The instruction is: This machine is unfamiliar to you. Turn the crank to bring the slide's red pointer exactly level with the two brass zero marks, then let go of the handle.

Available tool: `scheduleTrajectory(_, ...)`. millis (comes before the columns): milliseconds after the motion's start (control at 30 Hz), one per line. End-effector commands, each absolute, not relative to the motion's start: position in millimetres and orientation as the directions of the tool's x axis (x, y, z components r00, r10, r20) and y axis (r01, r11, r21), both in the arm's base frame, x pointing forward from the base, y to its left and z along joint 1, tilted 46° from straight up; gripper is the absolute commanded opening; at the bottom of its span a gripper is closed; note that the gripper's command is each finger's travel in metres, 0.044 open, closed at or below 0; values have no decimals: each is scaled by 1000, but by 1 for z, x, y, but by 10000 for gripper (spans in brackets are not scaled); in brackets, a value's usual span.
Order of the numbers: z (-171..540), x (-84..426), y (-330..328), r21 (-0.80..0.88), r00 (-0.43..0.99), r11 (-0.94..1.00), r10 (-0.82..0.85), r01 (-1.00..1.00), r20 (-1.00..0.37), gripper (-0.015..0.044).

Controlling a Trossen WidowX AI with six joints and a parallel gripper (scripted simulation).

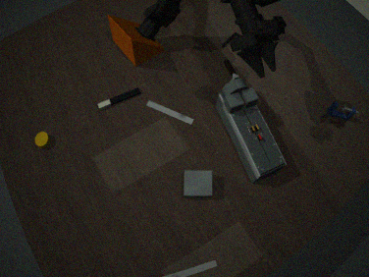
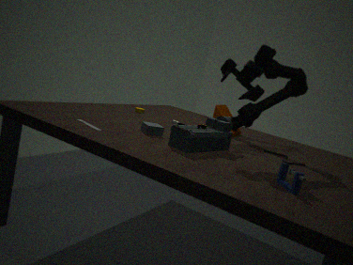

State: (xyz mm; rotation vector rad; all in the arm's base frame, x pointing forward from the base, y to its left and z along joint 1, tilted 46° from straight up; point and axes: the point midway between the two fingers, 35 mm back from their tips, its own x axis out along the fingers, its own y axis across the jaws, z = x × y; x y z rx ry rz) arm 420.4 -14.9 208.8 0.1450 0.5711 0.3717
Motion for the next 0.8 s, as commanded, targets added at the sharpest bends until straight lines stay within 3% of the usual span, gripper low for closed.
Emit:
scheduleTrajectory(0,196,429,-20,298,733,899,435,-321,-523,440)
scheduleTrajectory(500,138,448,-41,580,561,750,642,-318,-523,440)
scheduleTrajectory(767,118,448,-25,592,554,742,650,-315,-520,440)
